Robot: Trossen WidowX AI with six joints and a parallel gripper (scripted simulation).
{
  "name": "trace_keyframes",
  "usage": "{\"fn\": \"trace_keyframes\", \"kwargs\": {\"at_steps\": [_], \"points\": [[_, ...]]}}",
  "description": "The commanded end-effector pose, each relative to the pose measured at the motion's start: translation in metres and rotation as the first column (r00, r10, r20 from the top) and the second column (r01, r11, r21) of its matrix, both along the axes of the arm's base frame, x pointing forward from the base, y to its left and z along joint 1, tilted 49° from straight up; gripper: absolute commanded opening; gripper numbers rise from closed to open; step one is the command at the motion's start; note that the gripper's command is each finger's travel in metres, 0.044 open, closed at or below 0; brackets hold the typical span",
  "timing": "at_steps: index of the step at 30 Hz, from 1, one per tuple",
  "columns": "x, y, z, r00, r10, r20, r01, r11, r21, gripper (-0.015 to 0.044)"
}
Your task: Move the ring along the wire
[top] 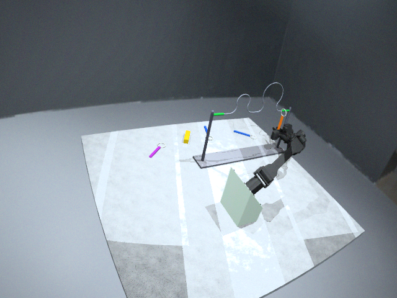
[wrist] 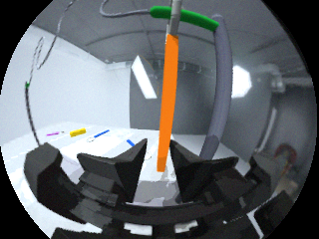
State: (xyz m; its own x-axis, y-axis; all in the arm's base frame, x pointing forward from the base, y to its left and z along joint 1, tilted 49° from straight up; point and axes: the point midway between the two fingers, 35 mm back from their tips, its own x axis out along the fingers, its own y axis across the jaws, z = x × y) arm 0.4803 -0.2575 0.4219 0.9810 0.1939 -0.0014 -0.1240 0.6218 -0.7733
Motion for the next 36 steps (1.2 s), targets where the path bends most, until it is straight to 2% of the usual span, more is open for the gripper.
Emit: {"fn": "trace_keyframes", "kwargs": {"at_steps": [1,27,36], "points": [[0.0005,0.0007,0.0044,1.000,-0.003,0.007,0.003,1.000,-0.002,0.0160],[0.0005,0.0007,0.0044,1.000,-0.003,0.007,0.003,1.000,-0.002,0.0160],[0.0007,0.0005,0.0026,1.000,-0.001,0.005,0.001,1.000,-0.004,-0.0076]]}}
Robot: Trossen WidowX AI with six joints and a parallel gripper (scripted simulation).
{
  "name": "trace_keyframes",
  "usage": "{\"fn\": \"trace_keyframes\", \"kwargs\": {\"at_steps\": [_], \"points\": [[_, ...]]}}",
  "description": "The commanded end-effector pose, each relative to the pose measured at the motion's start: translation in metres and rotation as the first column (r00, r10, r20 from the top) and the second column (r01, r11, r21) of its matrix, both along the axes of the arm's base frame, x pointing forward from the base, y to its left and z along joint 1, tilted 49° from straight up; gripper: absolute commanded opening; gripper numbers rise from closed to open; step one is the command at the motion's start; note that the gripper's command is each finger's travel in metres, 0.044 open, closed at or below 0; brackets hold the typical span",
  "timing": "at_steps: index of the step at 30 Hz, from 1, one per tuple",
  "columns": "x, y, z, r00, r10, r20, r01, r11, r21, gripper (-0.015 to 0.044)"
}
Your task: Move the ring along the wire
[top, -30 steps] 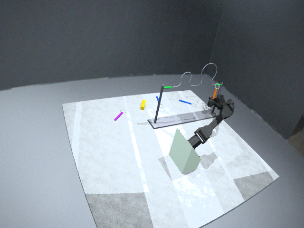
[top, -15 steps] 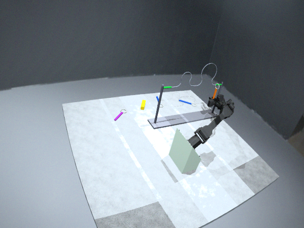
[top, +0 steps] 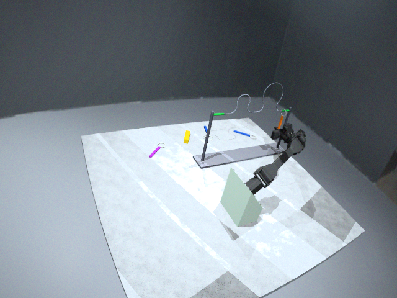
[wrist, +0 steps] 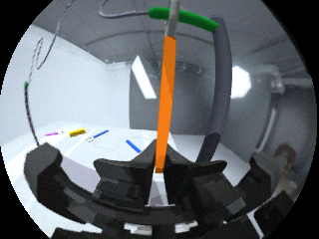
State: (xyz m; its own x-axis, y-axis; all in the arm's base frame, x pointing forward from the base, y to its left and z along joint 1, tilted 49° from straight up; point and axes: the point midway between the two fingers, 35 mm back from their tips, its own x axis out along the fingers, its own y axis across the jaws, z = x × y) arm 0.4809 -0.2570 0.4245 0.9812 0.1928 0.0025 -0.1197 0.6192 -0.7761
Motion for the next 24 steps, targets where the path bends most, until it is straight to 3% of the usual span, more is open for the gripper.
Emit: {"fn": "trace_keyframes", "kwargs": {"at_steps": [1,3,24], "points": [[0.000,0.000,0.000,1.000,0.000,0.000,0.000,1.000,0.000,-0.0102],[0.000,0.000,0.000,1.000,0.000,0.000,0.000,1.000,0.000,-0.0150],[-0.002,0.012,0.008,1.000,-0.001,0.002,0.001,1.000,0.002,-0.0150]]}}
